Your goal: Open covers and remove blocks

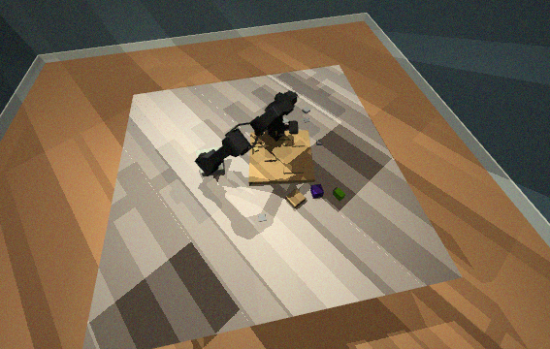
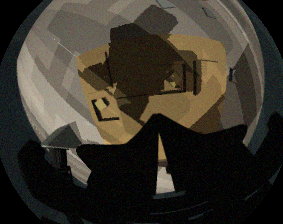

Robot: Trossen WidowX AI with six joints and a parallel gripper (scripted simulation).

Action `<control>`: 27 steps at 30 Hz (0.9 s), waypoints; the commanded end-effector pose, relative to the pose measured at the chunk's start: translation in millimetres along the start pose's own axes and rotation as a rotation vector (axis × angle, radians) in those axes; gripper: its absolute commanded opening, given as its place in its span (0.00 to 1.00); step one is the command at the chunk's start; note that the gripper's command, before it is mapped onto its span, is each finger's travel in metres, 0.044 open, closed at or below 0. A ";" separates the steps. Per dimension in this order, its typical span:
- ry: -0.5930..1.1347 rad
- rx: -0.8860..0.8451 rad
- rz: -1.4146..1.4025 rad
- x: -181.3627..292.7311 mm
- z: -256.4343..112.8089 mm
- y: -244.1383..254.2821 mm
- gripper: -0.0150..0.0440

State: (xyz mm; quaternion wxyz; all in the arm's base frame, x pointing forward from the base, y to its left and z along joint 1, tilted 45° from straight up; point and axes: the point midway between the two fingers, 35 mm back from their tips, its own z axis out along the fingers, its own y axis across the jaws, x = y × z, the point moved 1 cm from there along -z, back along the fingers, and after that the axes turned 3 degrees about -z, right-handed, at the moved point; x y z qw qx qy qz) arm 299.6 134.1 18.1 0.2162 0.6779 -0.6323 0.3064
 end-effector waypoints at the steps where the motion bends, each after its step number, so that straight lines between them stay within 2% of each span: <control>1: 0.003 0.002 -0.004 0.2 2.9 -0.5 0.25; 27: 0.003 0.003 -0.004 0.0 28.6 -1.8 0.25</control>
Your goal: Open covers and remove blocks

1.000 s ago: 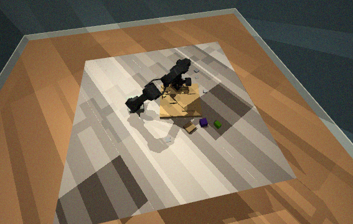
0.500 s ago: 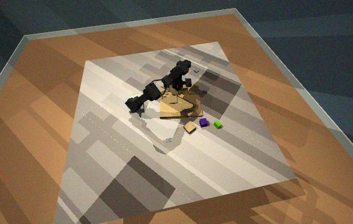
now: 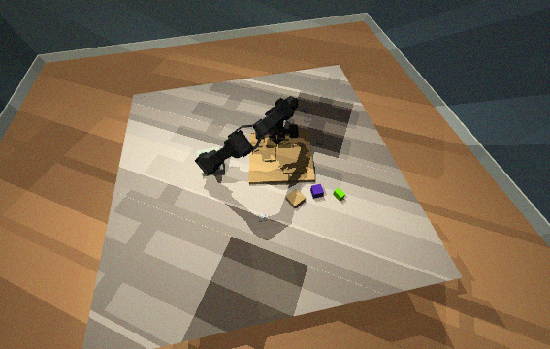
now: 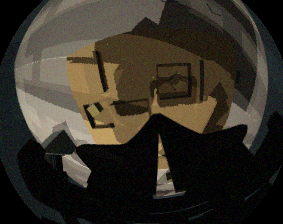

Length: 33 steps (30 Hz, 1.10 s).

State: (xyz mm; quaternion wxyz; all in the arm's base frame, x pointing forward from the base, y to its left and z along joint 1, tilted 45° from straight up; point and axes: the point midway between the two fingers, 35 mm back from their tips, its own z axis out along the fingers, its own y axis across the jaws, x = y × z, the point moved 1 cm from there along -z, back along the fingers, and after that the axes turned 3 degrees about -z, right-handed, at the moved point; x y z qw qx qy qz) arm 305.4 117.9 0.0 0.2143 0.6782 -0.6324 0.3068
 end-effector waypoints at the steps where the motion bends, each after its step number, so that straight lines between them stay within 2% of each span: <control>1: 0.005 0.000 -0.005 0.7 4.7 0.4 0.25; 33: 0.007 0.000 -0.005 1.3 32.0 3.3 0.25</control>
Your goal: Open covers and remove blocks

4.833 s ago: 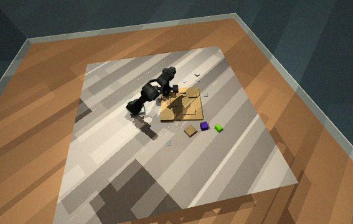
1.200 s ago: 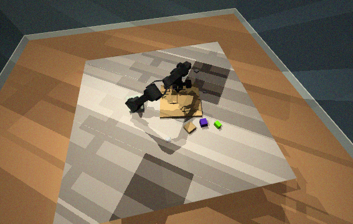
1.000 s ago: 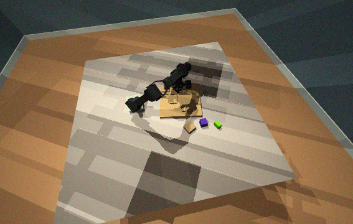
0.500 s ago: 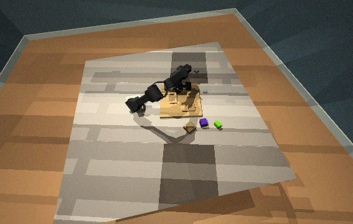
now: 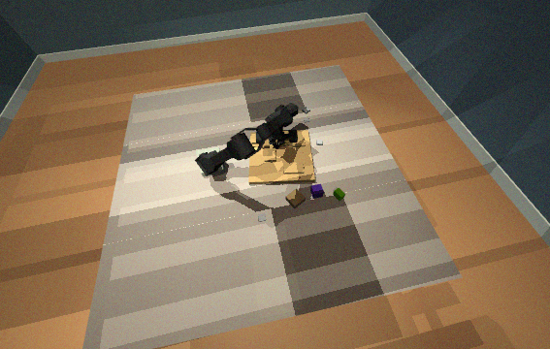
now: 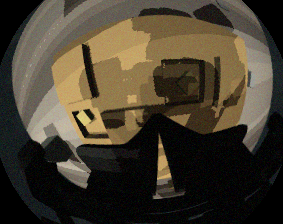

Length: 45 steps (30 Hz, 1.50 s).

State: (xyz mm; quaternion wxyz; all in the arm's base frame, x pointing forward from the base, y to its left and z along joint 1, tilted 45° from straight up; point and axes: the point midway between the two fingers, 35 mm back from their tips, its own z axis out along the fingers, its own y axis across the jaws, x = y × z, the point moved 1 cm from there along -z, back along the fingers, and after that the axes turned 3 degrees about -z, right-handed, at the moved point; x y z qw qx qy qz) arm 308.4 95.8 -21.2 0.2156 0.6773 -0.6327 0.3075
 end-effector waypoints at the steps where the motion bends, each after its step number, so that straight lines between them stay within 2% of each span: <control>1: 0.004 0.001 -0.006 -0.6 1.3 2.8 0.25; 45: 0.004 -0.001 -0.007 -6.8 2.6 52.1 0.25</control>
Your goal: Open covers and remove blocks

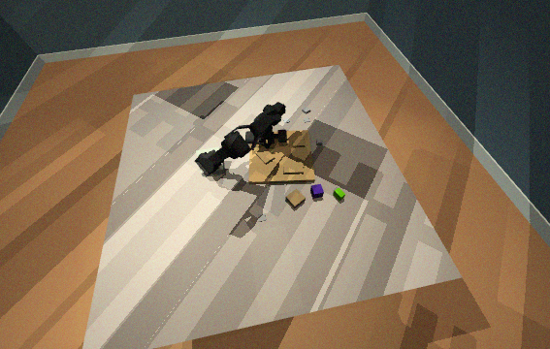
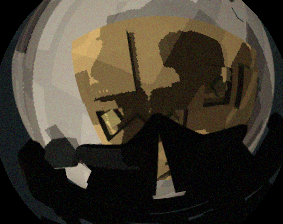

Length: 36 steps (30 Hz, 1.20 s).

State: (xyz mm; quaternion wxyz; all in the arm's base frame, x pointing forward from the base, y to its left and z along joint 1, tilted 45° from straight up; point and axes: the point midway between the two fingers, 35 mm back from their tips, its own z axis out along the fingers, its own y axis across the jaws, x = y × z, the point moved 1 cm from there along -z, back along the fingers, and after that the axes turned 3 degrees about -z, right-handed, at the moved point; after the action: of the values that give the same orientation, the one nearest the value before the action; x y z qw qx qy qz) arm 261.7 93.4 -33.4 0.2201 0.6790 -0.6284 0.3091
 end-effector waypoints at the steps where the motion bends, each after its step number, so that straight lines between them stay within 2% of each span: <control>1: -0.005 0.000 0.003 0.5 -1.1 5.8 0.25; 36: -0.004 -0.001 0.001 16.4 -1.0 40.8 0.25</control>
State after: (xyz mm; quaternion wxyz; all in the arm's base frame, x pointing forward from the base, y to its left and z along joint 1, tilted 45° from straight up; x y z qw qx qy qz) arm 225.0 79.1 -26.7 0.2212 0.6799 -0.6273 0.3086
